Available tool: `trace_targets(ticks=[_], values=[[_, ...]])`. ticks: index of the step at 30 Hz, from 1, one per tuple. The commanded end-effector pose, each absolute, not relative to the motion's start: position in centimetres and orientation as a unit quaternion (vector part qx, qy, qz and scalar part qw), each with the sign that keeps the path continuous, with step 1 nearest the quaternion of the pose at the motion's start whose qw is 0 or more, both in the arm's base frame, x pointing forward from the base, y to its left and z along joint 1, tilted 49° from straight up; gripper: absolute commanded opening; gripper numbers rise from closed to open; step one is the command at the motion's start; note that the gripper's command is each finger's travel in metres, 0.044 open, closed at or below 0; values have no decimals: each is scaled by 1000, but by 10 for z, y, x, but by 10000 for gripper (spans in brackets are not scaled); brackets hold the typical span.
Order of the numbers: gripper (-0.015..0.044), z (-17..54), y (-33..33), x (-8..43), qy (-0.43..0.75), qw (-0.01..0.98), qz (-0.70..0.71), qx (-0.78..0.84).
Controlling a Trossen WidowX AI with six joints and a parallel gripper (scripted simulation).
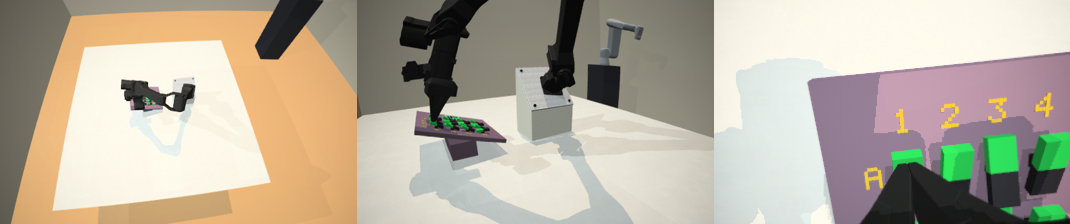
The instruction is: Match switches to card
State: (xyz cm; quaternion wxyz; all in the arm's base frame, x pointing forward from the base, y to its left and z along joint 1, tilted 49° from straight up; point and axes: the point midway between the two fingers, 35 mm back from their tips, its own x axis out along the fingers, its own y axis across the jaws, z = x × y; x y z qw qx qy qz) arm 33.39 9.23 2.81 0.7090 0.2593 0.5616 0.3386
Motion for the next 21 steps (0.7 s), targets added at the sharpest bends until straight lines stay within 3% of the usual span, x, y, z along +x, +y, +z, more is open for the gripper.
trace_targets(ticks=[1,21], values=[[0,27,93,334,563,709,337,260],[0,26,95,334,563,709,337,260]])
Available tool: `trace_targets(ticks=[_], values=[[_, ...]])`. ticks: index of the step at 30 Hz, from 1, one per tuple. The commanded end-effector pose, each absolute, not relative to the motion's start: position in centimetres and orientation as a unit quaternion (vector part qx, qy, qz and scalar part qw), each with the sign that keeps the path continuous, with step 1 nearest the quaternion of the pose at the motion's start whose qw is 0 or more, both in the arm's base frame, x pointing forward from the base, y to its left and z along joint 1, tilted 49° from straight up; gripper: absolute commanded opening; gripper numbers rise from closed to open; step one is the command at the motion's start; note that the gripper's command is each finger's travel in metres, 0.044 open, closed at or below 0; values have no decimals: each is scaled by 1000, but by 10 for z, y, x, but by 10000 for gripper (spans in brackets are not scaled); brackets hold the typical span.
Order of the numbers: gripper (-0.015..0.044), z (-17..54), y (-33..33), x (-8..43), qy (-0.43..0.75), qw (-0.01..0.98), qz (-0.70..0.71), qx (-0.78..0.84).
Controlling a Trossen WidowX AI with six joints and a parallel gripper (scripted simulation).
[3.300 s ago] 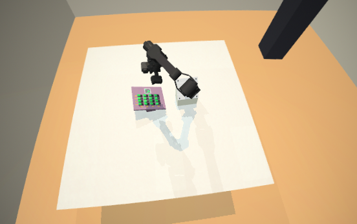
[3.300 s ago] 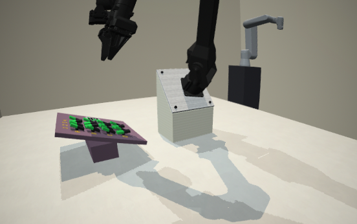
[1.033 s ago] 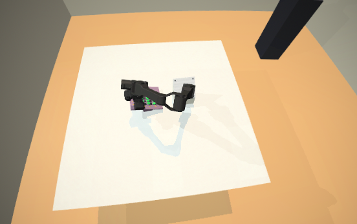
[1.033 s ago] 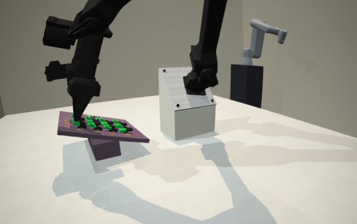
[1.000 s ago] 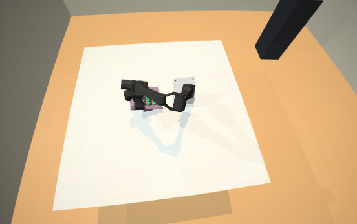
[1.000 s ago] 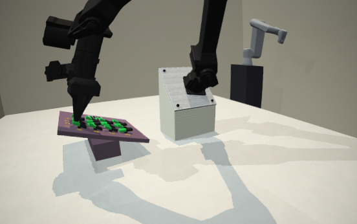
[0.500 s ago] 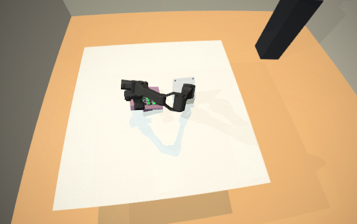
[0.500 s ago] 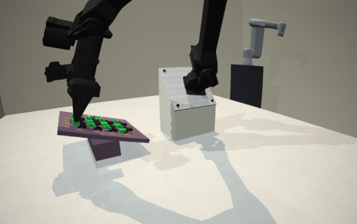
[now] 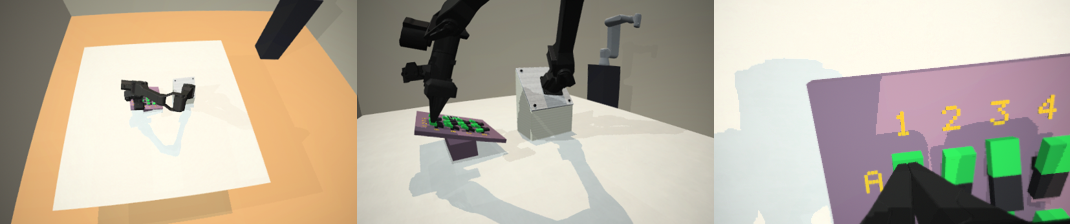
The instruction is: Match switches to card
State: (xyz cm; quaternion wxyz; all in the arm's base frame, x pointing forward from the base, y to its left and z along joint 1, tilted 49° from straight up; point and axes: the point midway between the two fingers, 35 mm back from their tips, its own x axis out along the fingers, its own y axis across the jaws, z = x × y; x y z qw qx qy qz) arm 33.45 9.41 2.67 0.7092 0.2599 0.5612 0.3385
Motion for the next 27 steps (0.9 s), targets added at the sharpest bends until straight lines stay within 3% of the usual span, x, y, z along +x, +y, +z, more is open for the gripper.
trace_targets(ticks=[1,17,27], values=[[0,26,95,334,563,709,337,260],[0,24,96,335,563,709,337,260],[0,64,46,323,554,716,332,264]])
